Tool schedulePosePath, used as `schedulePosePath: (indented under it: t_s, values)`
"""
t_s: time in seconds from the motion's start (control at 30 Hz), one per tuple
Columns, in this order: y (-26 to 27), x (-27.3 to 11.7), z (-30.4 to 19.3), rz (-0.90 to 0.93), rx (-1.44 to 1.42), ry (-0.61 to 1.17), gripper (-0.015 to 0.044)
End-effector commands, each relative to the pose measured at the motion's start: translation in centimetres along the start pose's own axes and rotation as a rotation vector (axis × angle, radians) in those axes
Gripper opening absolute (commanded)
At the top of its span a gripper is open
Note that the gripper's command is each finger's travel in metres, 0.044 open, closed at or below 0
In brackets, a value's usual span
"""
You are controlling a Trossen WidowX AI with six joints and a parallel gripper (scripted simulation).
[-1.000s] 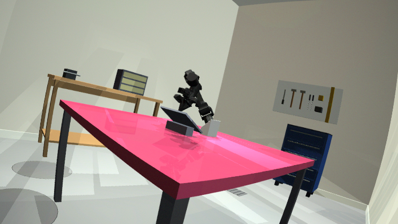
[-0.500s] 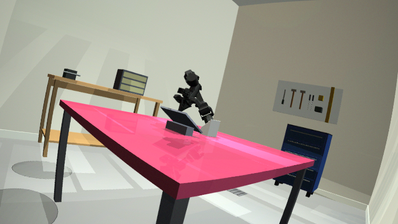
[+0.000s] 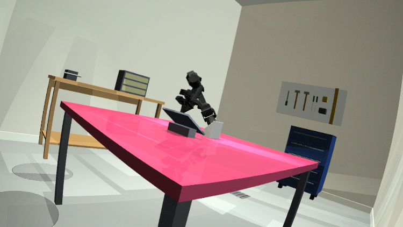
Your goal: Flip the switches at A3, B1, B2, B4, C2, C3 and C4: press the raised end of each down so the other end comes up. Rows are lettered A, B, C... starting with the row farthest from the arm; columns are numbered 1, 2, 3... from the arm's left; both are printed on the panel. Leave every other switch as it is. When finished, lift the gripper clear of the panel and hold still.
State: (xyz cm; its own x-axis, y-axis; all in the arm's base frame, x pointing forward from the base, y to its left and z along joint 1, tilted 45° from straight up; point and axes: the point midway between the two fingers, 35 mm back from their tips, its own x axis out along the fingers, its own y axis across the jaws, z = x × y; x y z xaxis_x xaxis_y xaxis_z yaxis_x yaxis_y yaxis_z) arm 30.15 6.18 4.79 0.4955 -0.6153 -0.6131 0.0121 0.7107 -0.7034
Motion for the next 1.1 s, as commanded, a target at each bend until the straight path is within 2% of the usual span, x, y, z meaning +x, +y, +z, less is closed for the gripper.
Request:
schedulePosePath:
  t_s: [0.0,0.33,0.47,0.53,0.73,0.9,1.07]
  values:
    - [0.0,0.1,0.0,0.0,-0.004,0.001,0.0]
    - [0.0,-0.1,0.0,0.0,0.0,0.0,0.0]
    - [0.2,-5.2,-0.2,0.003,-0.005,-0.018,0.0]
    - [0.1,-6.3,-0.3,0.002,-0.006,-0.023,0.0]
    - [1.1,-6.3,-0.9,0.005,-0.006,-0.023,0.0]
    - [6.4,-6.2,-6.0,0.006,-0.005,-0.022,0.0]
    - [6.6,-6.2,-6.2,0.005,-0.005,-0.023,0.0]
